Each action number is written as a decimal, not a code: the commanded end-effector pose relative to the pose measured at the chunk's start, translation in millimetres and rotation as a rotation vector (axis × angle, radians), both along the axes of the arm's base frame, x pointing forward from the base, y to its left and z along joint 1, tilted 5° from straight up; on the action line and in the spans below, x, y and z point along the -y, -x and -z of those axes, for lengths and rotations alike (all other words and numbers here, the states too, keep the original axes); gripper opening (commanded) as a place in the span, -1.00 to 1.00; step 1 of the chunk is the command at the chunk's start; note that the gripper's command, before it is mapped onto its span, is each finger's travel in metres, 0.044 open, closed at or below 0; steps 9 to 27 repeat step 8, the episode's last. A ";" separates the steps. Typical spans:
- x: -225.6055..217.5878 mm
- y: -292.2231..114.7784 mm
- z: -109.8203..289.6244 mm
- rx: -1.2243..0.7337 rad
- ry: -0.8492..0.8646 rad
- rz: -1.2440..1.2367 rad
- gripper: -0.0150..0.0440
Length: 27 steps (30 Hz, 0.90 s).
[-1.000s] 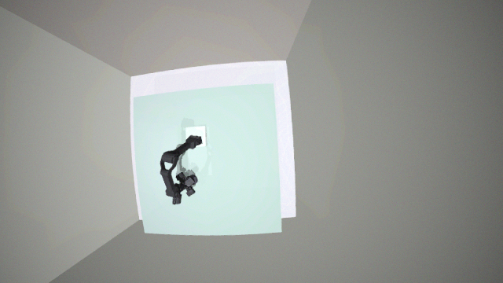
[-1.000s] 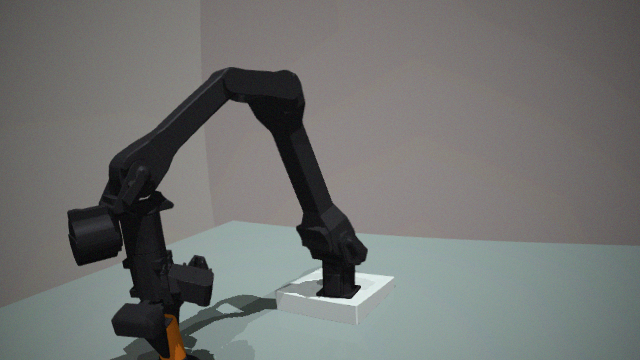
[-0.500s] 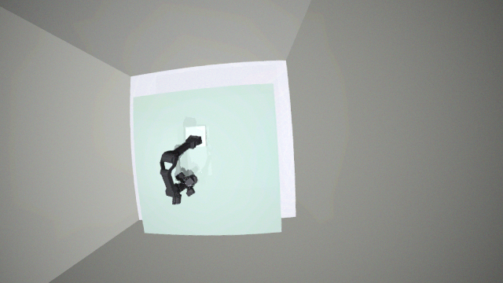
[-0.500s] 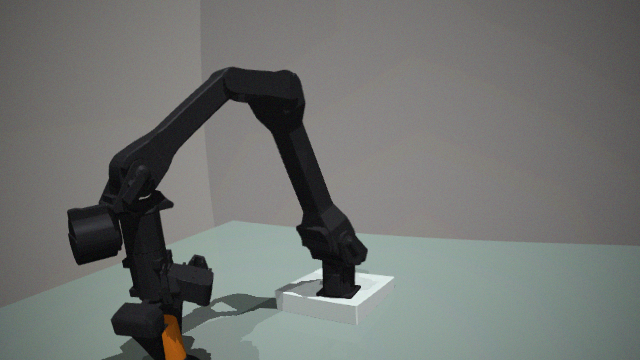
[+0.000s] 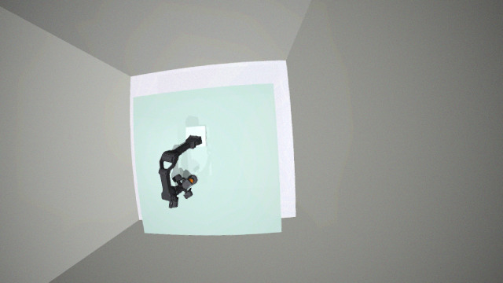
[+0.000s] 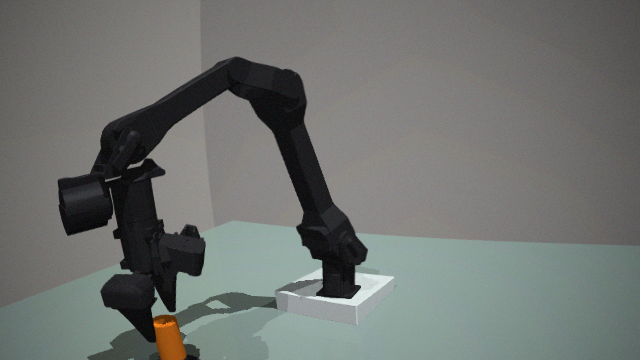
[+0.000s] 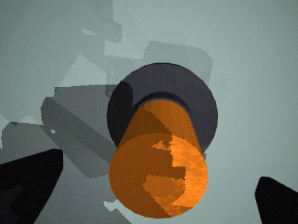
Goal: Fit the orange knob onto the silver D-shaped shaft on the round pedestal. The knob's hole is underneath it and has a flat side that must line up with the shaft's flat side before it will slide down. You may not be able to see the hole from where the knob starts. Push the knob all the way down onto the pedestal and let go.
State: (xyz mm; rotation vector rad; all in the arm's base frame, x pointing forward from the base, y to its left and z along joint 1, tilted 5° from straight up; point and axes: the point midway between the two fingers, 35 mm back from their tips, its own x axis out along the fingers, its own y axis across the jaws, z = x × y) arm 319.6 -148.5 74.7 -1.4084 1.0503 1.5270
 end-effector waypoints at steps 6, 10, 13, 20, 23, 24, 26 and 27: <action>0.7 -3.8 -52.9 0.018 0.008 0.002 1.00; 0.7 -3.8 -52.9 0.018 0.008 0.002 1.00; 0.7 -3.8 -52.9 0.018 0.008 0.002 1.00; 0.7 -3.8 -52.9 0.018 0.008 0.002 1.00; 0.7 -3.8 -52.9 0.018 0.008 0.002 1.00; 0.7 -3.8 -52.9 0.018 0.008 0.002 1.00; 0.7 -3.8 -52.9 0.018 0.008 0.002 1.00; 0.7 -3.8 -52.9 0.018 0.008 0.002 1.00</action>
